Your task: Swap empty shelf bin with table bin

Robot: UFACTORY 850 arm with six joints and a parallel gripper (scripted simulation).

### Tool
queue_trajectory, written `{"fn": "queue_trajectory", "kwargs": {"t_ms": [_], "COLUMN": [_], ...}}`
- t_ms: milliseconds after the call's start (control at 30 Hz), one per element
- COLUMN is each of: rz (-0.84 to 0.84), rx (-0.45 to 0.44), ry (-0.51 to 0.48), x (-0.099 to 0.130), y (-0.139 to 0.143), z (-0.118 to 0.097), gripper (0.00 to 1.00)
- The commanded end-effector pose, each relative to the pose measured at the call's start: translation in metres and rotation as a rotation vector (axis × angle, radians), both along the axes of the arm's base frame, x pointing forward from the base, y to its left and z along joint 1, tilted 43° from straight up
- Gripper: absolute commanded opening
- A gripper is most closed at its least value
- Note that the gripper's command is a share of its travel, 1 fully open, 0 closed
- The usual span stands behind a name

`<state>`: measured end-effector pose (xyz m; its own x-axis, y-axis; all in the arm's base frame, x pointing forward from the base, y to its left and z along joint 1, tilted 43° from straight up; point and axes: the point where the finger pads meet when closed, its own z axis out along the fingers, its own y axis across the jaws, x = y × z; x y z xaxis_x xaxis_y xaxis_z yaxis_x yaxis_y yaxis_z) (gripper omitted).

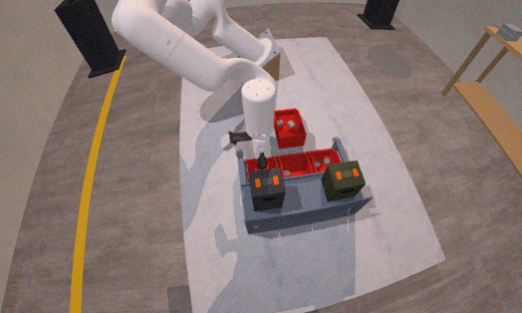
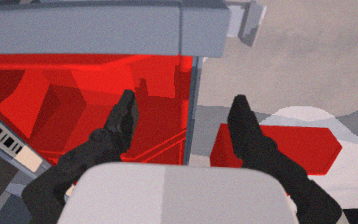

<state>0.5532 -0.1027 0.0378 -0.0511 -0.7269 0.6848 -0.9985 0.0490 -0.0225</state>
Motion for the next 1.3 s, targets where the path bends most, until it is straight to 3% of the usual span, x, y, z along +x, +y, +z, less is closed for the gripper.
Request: {"fn": "queue_trajectory", "kwargs": {"t_ms": [0,1267], "rz": [0.001,0.001], "rx": [0.0,0.0], "ry": [-0.001,-0.001], "x": [0.001,0.0], "y": [-0.001,-0.012], "z": [-0.001,-0.013], "gripper": [0.95,0.95]}}
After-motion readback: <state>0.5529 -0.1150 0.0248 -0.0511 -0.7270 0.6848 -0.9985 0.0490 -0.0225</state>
